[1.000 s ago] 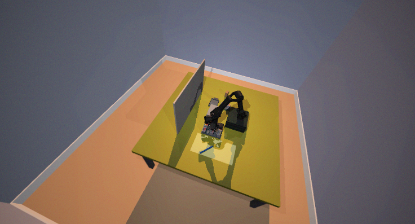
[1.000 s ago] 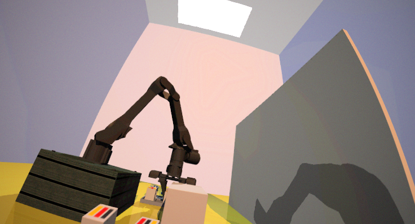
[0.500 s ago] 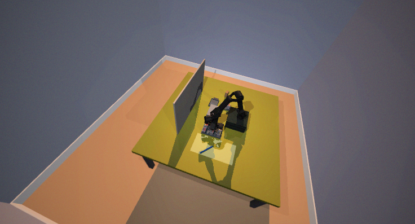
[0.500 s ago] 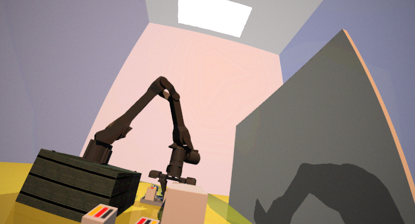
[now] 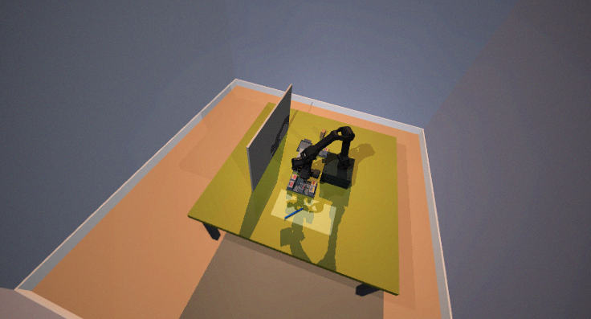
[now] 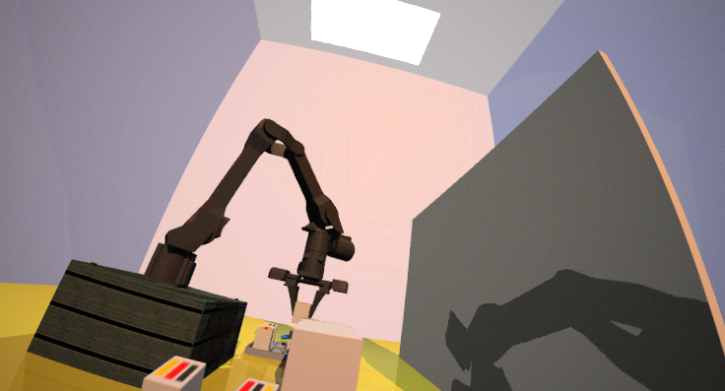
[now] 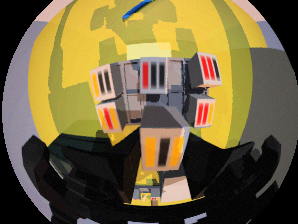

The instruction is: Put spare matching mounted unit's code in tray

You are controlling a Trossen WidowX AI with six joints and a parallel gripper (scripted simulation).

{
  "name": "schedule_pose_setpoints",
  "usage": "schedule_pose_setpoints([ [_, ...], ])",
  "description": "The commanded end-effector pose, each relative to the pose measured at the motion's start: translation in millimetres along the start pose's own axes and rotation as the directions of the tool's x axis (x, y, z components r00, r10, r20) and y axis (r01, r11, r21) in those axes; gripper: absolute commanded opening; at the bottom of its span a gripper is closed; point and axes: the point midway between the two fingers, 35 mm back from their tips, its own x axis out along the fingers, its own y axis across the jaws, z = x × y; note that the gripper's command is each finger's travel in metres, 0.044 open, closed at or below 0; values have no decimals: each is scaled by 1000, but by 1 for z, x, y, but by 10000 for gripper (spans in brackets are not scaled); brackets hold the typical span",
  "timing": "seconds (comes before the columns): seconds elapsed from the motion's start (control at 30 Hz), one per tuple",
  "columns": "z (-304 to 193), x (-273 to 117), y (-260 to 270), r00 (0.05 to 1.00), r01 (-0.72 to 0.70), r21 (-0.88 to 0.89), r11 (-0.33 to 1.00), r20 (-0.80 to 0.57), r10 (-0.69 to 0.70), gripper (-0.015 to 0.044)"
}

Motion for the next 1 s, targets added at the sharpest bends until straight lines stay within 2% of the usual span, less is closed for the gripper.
schedule_pose_setpoints([
  [0.0, -1, -10, 0, 1000, 5, -3, 1000, -1, -5, 0],
  [0.27, -1, -7, 1, 1000, -4, 0, 1000, -4, 4, 0],
  [0.7, 0, -79, -4, 1000, 5, -3, 1000, -1, -5, 0],
  [0.97, -3, -83, -7, 1000, 7, 0, 1000, 0, -7, 0],
])
